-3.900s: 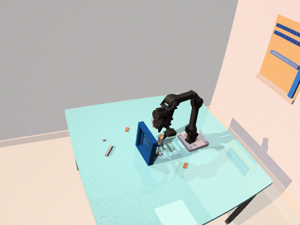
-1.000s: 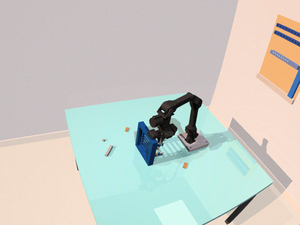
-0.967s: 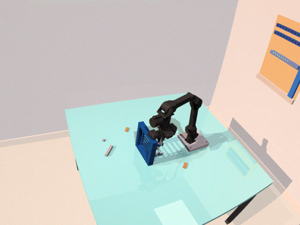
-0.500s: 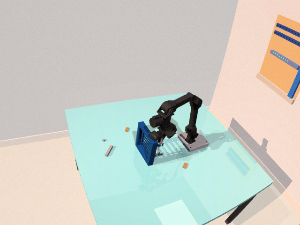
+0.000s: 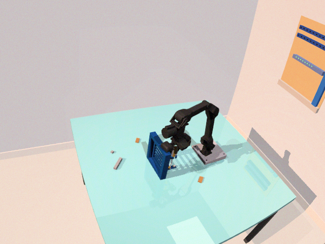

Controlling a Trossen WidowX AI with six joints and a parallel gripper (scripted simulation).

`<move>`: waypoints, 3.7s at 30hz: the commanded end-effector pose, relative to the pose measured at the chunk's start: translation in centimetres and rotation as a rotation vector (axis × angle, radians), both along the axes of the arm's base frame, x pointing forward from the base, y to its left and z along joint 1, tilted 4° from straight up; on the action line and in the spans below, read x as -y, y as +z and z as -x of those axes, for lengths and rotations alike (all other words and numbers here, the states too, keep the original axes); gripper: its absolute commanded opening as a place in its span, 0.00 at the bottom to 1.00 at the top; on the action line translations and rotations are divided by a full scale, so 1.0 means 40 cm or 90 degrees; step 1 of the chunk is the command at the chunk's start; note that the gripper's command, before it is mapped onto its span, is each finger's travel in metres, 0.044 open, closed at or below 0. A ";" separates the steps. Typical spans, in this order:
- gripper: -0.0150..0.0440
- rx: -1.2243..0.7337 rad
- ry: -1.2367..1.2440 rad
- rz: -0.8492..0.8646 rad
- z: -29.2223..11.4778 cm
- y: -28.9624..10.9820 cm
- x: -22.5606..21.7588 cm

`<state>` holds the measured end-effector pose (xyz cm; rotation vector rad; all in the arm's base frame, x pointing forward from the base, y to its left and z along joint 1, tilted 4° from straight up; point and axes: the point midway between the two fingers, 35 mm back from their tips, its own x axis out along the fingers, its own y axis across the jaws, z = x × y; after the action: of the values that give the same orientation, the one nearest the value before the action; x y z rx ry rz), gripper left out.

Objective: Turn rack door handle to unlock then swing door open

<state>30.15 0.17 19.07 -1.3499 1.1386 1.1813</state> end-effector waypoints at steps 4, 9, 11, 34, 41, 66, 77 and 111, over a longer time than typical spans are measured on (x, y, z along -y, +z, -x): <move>0.75 0.008 -0.200 -0.017 0.000 -0.001 0.001; 0.75 0.016 -0.357 -0.031 0.000 -0.001 0.001; 0.75 0.019 -0.419 -0.037 0.000 -0.001 0.001; 0.75 0.054 -1.141 -0.101 0.000 -0.001 0.001; 0.75 0.064 -1.361 -0.121 0.000 -0.001 0.001; 0.75 0.103 -2.145 -0.192 0.000 -0.001 0.001; 0.75 0.108 -2.255 -0.202 0.000 -0.001 0.001; 0.29 0.101 -2.095 -0.186 0.025 -0.003 0.009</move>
<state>29.54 0.00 19.00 1.3287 1.0386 -1.2655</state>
